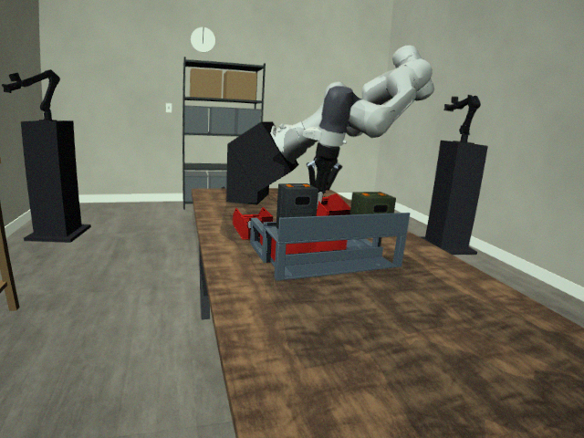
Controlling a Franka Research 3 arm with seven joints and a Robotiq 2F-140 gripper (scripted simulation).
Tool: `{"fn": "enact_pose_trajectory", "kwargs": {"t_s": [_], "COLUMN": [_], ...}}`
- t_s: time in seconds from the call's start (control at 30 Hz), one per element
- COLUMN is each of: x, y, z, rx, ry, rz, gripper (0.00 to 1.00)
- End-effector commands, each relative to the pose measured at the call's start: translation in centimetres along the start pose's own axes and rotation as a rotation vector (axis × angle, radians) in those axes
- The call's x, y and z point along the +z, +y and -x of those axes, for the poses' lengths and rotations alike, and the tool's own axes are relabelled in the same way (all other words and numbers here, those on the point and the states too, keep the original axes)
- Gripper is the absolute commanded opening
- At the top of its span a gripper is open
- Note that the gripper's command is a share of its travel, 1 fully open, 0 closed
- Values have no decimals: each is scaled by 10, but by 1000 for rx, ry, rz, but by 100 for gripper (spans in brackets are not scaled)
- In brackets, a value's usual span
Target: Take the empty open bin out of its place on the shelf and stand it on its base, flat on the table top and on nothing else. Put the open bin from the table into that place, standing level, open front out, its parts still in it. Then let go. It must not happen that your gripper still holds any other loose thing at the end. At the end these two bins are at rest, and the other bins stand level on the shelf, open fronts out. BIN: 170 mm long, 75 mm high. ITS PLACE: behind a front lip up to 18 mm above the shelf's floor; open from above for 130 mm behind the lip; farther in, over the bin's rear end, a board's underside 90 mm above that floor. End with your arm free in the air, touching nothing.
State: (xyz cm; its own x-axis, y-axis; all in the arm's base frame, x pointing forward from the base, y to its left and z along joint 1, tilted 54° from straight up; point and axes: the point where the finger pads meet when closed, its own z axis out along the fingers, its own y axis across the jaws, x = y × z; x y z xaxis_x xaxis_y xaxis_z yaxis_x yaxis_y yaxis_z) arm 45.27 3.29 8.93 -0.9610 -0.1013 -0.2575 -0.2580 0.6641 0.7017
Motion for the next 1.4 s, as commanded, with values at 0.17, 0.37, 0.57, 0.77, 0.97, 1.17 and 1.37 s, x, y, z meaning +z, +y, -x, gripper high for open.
{"fn": "enact_pose_trajectory", "kwargs": {"t_s": [0.17,0.37,0.57,0.77,0.97,1.17,1.37], "x": [0,-1,-1,-1,-1,-2,-3], "y": [0,0,0,0,0,0,0], "z": [-2,-2,-2,-1,1,3,6], "rx": [48,48,48,48,48,48,48], "ry": [10,10,10,10,10,10,10], "rz": [5,5,5,5,5,5,5], "gripper": [0,0,0,0,0,0,0]}}
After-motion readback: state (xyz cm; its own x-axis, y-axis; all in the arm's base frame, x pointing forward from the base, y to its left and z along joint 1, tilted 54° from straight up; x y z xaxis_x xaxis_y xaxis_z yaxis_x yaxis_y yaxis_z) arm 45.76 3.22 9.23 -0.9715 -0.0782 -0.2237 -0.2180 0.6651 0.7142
